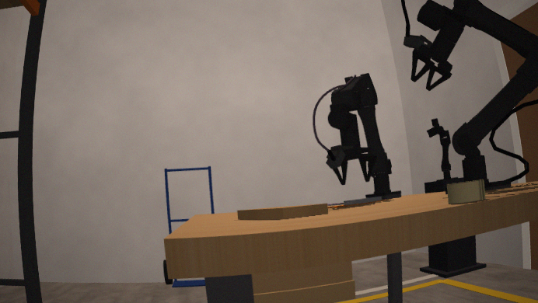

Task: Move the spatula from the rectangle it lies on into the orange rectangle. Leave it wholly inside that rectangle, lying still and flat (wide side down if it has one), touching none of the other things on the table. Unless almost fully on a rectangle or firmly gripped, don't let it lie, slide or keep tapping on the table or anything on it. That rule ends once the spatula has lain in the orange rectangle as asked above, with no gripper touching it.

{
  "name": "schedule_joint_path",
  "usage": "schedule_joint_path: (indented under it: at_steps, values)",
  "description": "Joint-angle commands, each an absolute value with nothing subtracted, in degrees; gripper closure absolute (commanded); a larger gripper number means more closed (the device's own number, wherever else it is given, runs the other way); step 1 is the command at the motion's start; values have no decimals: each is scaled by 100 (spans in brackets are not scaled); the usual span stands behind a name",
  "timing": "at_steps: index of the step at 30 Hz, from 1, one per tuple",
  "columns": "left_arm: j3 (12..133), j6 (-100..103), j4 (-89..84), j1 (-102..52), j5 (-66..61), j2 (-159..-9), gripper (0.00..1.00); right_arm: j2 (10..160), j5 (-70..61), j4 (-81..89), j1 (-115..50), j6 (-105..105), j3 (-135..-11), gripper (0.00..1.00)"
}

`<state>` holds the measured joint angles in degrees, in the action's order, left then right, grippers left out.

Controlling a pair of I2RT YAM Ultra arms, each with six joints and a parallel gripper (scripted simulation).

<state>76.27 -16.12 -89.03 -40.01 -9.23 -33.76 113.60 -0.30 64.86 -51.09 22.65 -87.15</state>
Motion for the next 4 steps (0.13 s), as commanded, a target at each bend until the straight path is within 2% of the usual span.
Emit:
schedule_joint_path:
  at_steps: [1,4]
  values:
    - [7706,-1643,-8938,-3941,-1000,-3411,0,11245,-33,6445,-5119,2274,-8753,0]
    - [7706,-1643,-8938,-3941,-1000,-3411,0,11245,-33,6445,-5119,2274,-8753,0]
